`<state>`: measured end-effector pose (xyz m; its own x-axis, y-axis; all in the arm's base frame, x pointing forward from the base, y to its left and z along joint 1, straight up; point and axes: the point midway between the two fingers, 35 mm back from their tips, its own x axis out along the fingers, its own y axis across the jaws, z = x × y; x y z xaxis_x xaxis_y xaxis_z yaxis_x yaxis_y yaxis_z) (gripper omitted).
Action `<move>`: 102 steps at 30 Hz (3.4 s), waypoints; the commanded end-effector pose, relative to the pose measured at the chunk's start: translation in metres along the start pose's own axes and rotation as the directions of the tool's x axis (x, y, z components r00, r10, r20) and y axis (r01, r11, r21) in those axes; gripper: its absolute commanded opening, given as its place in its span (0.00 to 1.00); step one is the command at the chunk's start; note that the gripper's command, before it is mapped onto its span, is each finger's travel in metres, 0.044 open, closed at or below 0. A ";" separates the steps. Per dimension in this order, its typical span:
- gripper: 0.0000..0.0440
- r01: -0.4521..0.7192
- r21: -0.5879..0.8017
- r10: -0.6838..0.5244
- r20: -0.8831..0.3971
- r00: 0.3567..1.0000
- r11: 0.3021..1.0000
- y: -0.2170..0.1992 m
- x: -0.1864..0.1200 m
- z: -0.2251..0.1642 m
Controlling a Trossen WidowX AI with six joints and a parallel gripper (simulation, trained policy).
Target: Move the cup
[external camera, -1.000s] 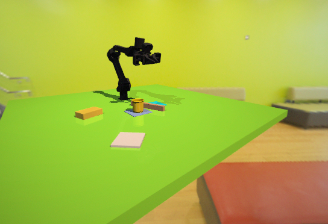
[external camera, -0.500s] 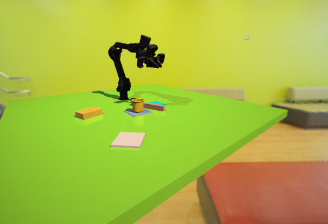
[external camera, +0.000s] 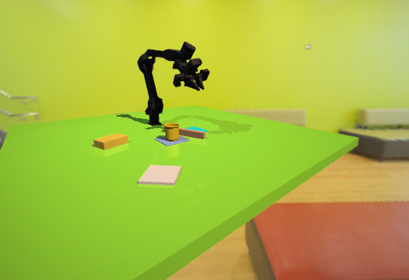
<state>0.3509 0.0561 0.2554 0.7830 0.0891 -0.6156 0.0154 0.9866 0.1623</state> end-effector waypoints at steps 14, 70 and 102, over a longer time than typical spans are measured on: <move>0.28 0.068 -0.013 -0.069 -0.221 0.973 0.998 -0.004 0.013 -0.013; 0.35 0.050 -0.306 -0.272 -0.746 0.608 0.951 -0.116 0.059 -0.105; 0.01 -0.221 -0.433 -0.246 -0.786 0.567 0.874 -0.129 0.067 -0.139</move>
<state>0.3126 -0.0484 0.0748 -0.0725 -0.0891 -0.9934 -0.4153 0.9082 -0.0511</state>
